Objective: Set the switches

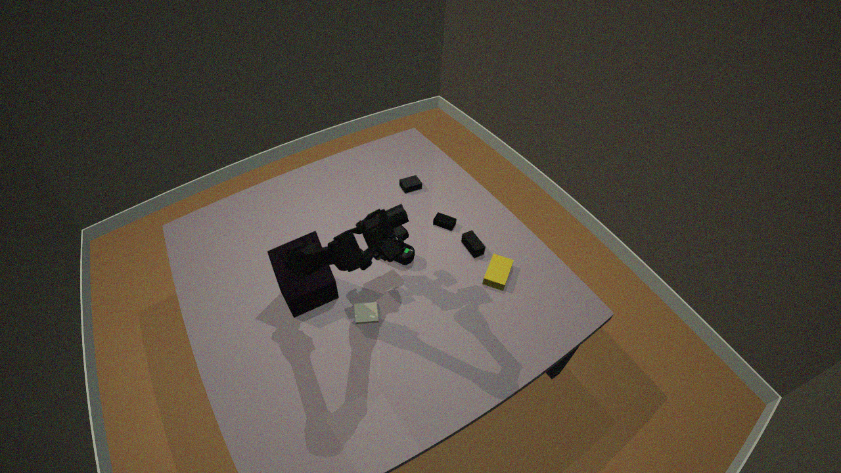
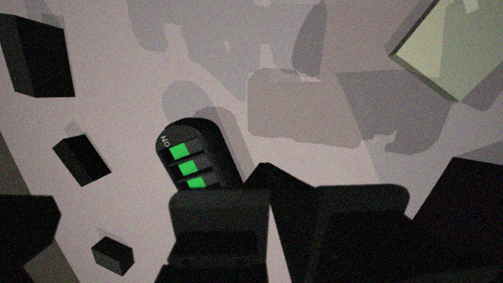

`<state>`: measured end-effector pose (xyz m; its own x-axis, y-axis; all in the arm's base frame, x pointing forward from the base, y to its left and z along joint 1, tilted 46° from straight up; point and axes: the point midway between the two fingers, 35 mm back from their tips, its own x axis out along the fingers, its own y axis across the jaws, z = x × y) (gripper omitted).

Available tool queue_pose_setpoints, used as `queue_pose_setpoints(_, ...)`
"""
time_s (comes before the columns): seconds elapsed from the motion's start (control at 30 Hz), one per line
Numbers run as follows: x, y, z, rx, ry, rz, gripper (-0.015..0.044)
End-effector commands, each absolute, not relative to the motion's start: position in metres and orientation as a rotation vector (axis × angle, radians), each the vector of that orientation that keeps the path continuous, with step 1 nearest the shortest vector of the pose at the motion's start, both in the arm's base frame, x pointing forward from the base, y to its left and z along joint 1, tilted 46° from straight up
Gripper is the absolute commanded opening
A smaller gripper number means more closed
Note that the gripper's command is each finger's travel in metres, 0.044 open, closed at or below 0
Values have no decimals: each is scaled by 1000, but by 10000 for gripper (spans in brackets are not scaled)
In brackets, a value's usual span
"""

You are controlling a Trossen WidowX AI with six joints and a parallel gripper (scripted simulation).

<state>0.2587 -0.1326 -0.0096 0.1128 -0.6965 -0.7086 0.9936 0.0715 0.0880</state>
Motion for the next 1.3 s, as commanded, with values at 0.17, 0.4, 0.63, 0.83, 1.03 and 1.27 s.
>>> queue_pose_setpoints(0.17, 302, -120, -24, 587, 689, -1447, 0)
queue_pose_setpoints(0.4, 328, -108, -39, 512, 780, -1506, 0)
queue_pose_setpoints(0.63, 349, -94, -56, 422, 859, -1566, 0)
queue_pose_setpoints(0.83, 361, -81, -72, 334, 916, -1617, 0)
queue_pose_setpoints(1.03, 369, -68, -88, 235, 963, -1666, 0)
queue_pose_setpoints(1.27, 370, -63, -95, 192, 979, -1686, 0)
